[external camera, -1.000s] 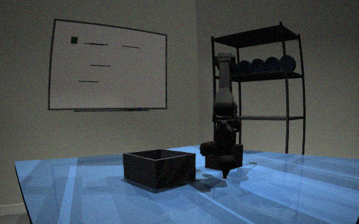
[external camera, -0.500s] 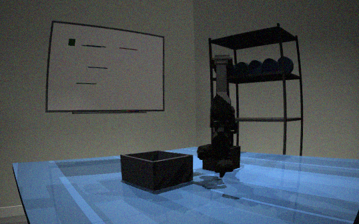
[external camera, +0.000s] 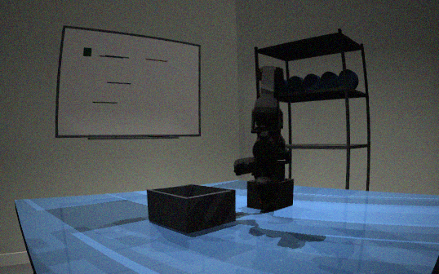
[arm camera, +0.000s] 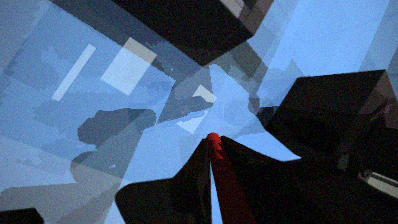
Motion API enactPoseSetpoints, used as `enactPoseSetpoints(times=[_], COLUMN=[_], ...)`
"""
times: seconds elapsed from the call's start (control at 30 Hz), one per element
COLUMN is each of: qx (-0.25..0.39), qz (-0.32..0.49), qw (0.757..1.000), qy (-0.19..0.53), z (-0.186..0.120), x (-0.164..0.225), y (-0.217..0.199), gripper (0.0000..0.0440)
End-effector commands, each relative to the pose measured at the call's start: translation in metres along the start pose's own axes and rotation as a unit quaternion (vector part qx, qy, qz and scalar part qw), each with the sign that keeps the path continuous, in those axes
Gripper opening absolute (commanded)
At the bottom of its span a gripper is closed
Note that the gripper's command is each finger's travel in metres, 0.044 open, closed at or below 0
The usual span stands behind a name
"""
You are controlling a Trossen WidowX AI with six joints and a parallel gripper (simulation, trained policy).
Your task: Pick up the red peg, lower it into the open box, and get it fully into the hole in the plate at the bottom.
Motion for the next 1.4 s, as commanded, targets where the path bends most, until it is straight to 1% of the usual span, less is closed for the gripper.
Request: enactPoseSetpoints(times=[0.0, 0.3, 0.63, 0.97, 1.37], qx=[-0.013, -0.027, -0.036, -0.040, -0.050], qz=[0.007, 0.050, 0.113, 0.152, 0.151], qw=[1.000, 0.998, 0.992, 0.986, 0.986], qy=[-0.013, -0.035, -0.054, -0.063, -0.057], z=[-0.020, -0.053, -0.067, -0.062, -0.039], x=[-0.010, -0.038, -0.083, -0.134, -0.190], y=[0.002, 0.004, 0.000, -0.008, -0.017], gripper=[0.0000, 0.0000, 0.0000, 0.0000, 0.0000])
Point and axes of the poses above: the point midway between the two fingers, 35 mm back from their tips, its own z axis out along the fingers, its own y axis across the jaws, x = y × z, the point moved 4 cm from there along -z, back along the fingers, and after that the axes turned 1 degree about z, right-handed, at the moved point
